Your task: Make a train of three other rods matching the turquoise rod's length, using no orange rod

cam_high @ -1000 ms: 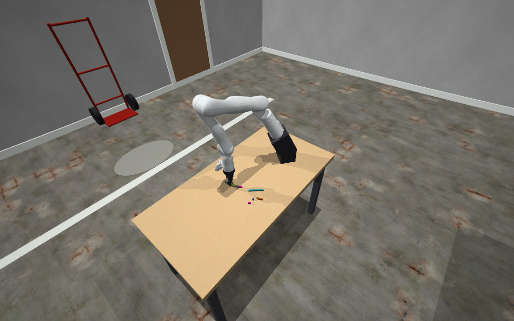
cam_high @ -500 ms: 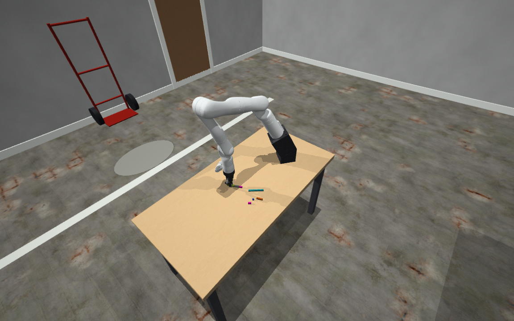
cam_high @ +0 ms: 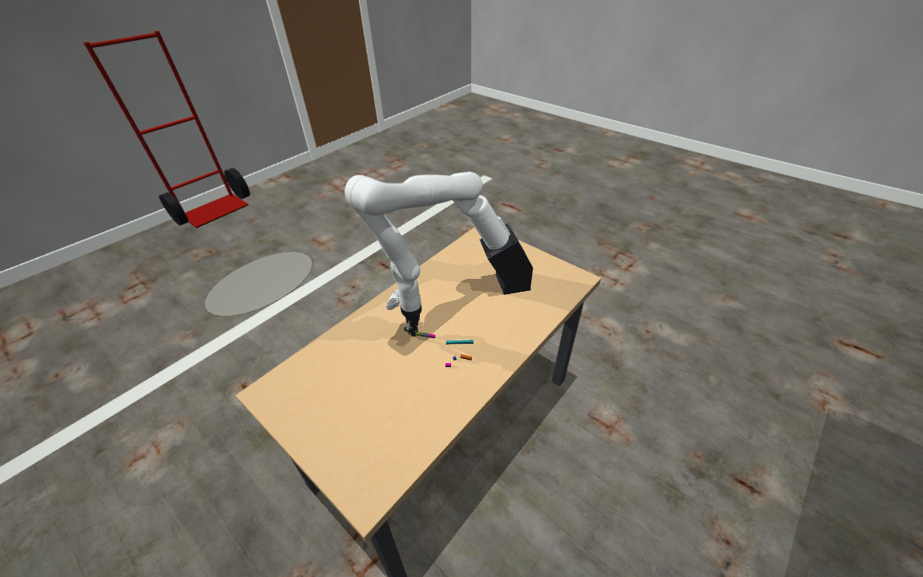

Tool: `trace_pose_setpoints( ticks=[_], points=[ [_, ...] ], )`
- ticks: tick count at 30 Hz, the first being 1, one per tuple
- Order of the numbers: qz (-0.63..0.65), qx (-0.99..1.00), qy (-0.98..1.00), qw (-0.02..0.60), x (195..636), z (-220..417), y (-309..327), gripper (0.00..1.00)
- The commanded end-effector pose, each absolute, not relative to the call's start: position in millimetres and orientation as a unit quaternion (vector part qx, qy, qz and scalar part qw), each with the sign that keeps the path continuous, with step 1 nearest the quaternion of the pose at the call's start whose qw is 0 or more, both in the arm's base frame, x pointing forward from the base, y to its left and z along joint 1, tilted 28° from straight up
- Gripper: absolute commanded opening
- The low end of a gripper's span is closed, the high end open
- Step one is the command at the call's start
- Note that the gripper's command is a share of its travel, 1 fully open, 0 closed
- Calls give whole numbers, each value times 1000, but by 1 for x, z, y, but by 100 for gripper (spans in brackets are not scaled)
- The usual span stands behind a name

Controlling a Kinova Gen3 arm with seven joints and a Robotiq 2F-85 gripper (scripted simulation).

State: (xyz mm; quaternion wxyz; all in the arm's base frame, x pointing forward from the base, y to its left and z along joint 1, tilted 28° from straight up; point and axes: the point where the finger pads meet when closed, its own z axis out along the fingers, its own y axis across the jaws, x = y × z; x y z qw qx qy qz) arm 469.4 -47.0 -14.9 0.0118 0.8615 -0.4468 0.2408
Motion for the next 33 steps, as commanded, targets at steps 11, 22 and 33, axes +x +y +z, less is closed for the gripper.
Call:
trace_pose_setpoints(
  ticks=[11, 22, 33],
  points=[
    [241, 861, -447, 11, 470, -14, -47, 5],
    [241, 861, -447, 11, 470, -14, -47, 5],
    [241, 861, -447, 11, 470, -14, -47, 16]
  ],
)
